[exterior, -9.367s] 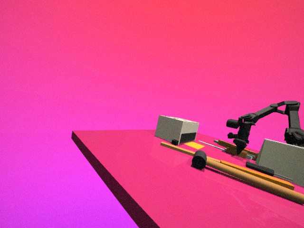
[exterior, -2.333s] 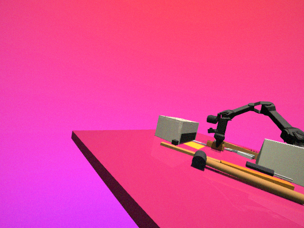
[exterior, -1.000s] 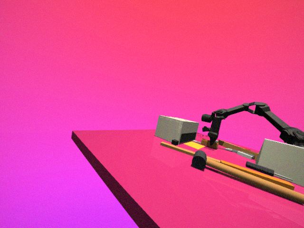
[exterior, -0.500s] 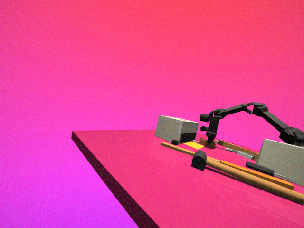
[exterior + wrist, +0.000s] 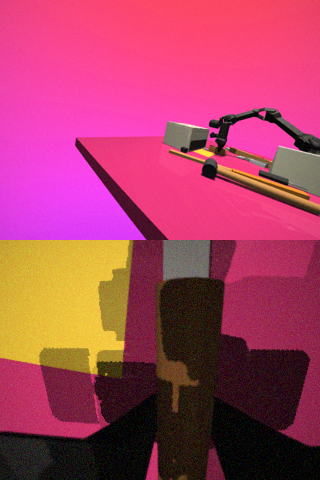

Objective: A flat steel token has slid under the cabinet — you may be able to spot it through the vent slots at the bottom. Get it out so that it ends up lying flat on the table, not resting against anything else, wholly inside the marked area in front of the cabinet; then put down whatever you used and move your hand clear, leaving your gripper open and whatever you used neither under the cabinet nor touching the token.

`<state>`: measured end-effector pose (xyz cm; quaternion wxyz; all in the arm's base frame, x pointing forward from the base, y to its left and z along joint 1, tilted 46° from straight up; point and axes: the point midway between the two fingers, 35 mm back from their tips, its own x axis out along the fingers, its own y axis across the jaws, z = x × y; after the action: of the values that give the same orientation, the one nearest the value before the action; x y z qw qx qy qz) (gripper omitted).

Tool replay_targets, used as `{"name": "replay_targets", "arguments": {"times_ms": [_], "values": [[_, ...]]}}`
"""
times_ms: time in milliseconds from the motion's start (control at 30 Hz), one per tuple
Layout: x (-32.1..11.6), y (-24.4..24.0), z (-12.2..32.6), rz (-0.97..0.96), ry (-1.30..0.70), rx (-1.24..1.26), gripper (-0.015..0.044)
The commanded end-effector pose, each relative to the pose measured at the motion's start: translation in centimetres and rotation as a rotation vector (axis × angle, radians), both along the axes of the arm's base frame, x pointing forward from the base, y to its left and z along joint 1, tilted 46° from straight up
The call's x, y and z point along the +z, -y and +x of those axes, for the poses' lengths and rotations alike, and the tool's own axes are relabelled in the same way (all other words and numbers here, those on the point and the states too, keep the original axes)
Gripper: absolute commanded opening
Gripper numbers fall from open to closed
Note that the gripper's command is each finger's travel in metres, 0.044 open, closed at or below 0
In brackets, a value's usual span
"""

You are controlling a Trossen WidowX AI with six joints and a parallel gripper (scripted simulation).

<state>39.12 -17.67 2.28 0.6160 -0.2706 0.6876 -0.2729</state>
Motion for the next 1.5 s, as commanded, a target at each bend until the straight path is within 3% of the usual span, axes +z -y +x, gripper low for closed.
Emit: {"name": "replay_targets", "arguments": {"times_ms": [0, 1467], "values": [[-0.1, 0.1, 0.1, -0.003, 0.002, -0.001, 0.0], [-0.1, 0.0, -2.0, -0.003, 0.001, -0.001, 0.0]]}}
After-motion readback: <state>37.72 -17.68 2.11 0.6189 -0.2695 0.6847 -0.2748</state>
